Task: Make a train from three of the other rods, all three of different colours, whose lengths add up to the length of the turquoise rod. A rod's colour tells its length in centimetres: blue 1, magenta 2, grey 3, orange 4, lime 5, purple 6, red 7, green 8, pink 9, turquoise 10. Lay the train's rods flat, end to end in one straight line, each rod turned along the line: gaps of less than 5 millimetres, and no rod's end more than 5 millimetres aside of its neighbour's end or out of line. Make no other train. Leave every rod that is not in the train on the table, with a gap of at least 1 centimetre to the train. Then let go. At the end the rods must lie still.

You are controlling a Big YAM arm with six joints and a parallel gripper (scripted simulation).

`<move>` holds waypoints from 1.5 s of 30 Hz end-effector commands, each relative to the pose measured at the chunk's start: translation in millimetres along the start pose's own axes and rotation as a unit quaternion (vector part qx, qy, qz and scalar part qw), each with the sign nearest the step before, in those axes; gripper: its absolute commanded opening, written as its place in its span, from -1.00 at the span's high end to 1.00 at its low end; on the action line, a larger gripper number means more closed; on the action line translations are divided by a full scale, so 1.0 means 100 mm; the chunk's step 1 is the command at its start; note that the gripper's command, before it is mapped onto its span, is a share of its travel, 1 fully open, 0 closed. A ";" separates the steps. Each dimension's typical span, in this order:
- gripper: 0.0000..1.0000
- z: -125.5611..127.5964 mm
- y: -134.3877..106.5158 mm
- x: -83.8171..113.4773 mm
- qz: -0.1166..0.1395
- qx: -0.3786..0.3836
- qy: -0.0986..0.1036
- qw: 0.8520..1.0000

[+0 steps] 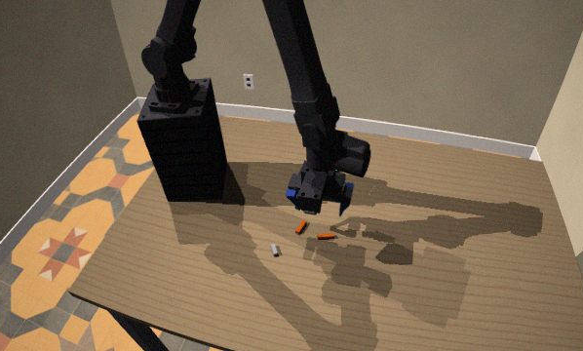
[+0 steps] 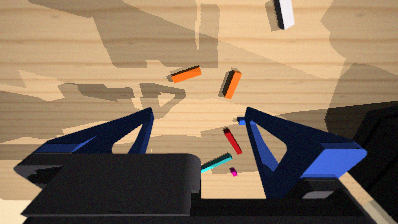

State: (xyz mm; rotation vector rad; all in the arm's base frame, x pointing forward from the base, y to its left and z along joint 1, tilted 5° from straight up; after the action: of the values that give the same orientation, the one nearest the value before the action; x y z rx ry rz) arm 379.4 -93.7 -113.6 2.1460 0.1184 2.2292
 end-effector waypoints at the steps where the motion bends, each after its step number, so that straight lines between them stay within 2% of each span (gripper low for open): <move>1: -1.00 0.03 0.01 -0.05 0.003 -0.003 -0.008 1.000; 14: -1.00 0.03 0.01 -0.05 0.003 -0.003 -0.008 1.000; 17: -1.00 -0.15 0.19 -0.07 0.005 0.000 -0.014 1.000; 18: -1.00 -0.15 0.37 0.00 -0.001 -0.001 0.003 1.000; 20: -1.00 -0.15 0.37 0.00 -0.001 -0.001 0.003 1.000; 22: -1.00 -0.28 0.70 0.07 -0.005 -0.002 0.011 1.000; 24: -1.00 -0.38 0.85 0.07 -0.007 -0.002 0.010 1.000; 26: -1.00 -0.39 0.86 0.07 -0.007 -0.002 0.010 1.000; 27: -1.00 -0.35 0.78 0.07 -0.007 0.010 0.012 1.000; 34: -1.00 -0.33 0.79 0.05 -0.007 0.010 0.011 1.000; 35: -1.00 -0.37 0.87 0.04 -0.007 -0.002 0.010 1.000; 45: -1.00 -0.35 0.82 0.05 -0.007 0.001 0.010 1.000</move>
State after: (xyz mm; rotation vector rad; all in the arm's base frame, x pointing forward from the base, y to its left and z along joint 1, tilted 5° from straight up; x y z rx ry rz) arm 336.0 -172.0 -112.2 2.1724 0.1073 2.2102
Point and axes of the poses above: the point where the finger pads meet when closed, its own x axis back along the fingers, its own z axis across the jaws, y = z × x, the point moved 8 cm from there along x, back along the fingers, and after that the axes turned 1 degree about x, right-handed, at the moved point
